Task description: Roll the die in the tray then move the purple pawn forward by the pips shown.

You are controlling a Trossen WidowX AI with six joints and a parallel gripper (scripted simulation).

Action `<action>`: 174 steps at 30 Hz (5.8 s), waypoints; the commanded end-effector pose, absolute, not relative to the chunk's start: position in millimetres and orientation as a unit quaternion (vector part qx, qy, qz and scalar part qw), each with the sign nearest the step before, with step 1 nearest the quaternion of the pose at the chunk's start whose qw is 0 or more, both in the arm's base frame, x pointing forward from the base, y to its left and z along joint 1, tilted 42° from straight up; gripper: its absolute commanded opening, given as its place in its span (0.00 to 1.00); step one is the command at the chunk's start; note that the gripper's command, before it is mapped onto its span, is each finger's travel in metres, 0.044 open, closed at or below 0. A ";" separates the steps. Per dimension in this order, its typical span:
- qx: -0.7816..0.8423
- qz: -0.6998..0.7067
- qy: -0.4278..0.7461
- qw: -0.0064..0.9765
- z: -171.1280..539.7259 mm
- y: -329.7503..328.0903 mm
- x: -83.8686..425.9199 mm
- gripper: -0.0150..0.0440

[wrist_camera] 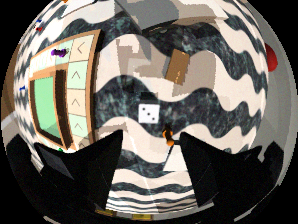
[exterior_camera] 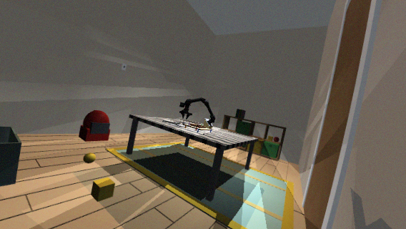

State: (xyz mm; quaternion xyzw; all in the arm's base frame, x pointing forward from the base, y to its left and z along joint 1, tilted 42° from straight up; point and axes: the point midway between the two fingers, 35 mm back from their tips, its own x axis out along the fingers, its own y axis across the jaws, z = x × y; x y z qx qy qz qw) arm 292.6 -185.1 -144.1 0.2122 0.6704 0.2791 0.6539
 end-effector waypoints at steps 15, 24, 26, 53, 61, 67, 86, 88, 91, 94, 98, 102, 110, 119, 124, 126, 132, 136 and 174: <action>0.215 0.280 0.664 0.659 -164.7 -162.3 293.1 0.72; 0.215 0.281 0.664 0.659 -175.6 -153.1 293.4 0.72; 0.215 0.281 0.664 0.659 -178.1 -151.0 293.4 0.72; 0.215 0.280 0.664 0.659 -177.8 -153.1 295.6 0.25; 0.214 0.279 0.665 0.659 -140.0 -188.6 299.3 0.25; 0.214 0.279 0.665 0.659 -108.5 -213.2 297.4 0.25; 0.323 0.157 0.703 0.613 -62.5 -182.7 308.7 0.25; 0.340 0.137 0.708 0.604 -57.5 -175.9 310.0 0.25; 0.364 0.108 0.713 0.590 -50.2 -165.6 311.4 0.25; 0.388 0.078 0.716 0.574 -43.1 -155.1 312.3 0.25; 0.420 0.038 0.720 0.552 -34.0 -140.9 312.6 0.25; 0.450 -0.002 0.721 0.528 -25.3 -126.6 311.9 0.25; 0.506 -0.080 0.716 0.474 -9.0 -97.5 307.7 0.25; 0.562 -0.165 0.702 0.406 7.1 -65.0 298.2 0.25; 0.589 -0.212 0.690 0.364 15.0 -47.3 290.9 0.25; 0.599 -0.230 0.684 0.347 17.9 -40.3 287.6 0.25; 0.625 -0.282 0.665 0.295 25.6 -20.4 276.8 0.25; 0.628 -0.287 0.663 0.289 26.4 -18.1 275.4 0.25; 0.454 -0.520 0.485 0.536 61.6 -15.5 277.8 0.25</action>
